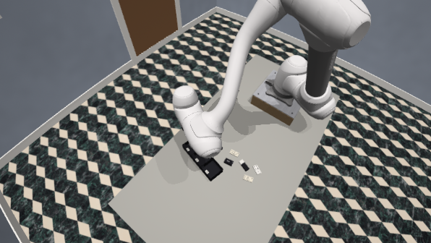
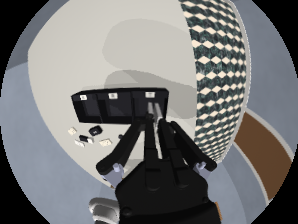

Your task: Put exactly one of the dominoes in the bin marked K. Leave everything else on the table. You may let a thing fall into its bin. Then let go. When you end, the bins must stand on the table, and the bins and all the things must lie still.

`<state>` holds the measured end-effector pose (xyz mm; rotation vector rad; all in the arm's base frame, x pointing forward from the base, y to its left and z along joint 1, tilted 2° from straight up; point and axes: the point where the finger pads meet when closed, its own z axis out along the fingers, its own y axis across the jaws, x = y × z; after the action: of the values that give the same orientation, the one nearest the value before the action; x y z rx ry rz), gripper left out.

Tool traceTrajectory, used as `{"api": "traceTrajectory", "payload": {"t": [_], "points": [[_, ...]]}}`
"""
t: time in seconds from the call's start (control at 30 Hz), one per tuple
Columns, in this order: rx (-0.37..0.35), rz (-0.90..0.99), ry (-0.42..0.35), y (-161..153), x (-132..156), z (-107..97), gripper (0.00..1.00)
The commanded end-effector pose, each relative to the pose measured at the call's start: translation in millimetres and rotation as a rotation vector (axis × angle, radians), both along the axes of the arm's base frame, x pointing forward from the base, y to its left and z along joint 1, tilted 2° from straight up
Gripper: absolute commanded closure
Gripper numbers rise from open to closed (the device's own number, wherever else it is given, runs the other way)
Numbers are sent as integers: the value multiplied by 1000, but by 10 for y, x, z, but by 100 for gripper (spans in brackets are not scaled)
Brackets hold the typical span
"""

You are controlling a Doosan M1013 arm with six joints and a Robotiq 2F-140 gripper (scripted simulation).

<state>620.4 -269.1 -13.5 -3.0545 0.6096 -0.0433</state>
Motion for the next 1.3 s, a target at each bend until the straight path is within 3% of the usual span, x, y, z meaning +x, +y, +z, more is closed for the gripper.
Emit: {"api": "traceTrajectory", "payload": {"t": [0.0,0.3,0.63,1.27], "points": [[0,0,0,0,-1,31,95],[0,0,0,-2,-4,124,95],[0,0,0,-9,-14,451,95],[0,0,0,800,199,475,95]]}}
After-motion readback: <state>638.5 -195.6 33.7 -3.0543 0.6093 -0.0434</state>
